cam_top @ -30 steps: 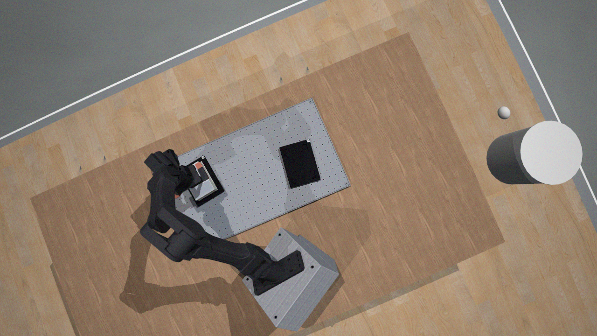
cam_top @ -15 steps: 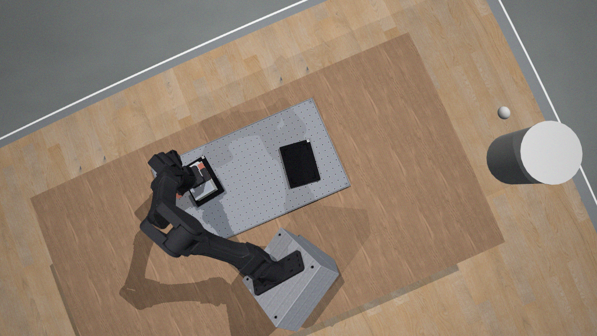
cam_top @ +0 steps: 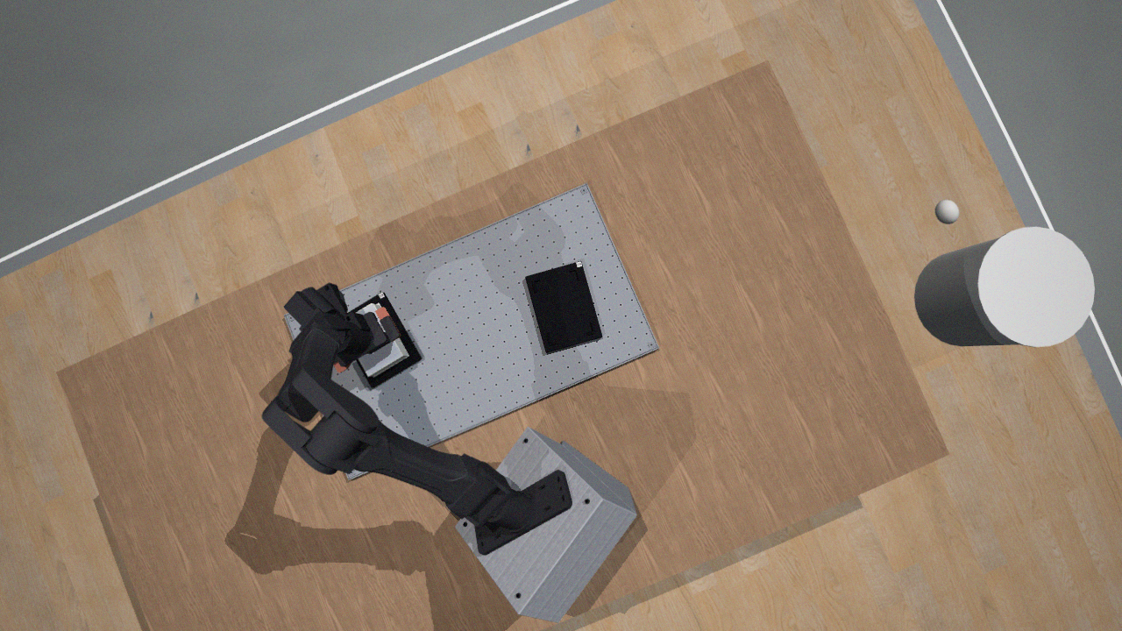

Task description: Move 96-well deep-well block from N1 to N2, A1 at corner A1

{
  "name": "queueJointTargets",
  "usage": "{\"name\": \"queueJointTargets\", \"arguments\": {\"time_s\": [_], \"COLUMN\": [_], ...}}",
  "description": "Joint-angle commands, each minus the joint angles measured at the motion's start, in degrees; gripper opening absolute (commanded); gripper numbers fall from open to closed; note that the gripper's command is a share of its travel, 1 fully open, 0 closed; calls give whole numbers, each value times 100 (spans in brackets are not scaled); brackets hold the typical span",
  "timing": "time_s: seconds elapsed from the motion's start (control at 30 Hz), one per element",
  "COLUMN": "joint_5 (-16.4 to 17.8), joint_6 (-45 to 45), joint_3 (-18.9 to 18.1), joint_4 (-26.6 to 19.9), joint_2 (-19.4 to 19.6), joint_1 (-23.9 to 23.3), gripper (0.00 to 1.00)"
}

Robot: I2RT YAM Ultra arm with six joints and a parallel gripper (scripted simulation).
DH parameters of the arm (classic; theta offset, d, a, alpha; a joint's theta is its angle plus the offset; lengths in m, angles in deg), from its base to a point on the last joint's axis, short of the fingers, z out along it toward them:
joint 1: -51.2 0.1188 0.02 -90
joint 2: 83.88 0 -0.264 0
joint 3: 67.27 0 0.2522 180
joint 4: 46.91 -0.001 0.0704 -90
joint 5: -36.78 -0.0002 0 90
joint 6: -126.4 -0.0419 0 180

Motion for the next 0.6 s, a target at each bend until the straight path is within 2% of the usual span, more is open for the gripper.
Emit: {"name": "queueJointTargets", "arguments": {"time_s": [0.0, 0.57], "joint_5": [-33, -68], "joint_6": [-19, -57], "joint_3": [-15, -21], "joint_4": [100, 508], "joint_2": [-44, 366], "joint_1": [-3, 48], "gripper": [100, 100]}}
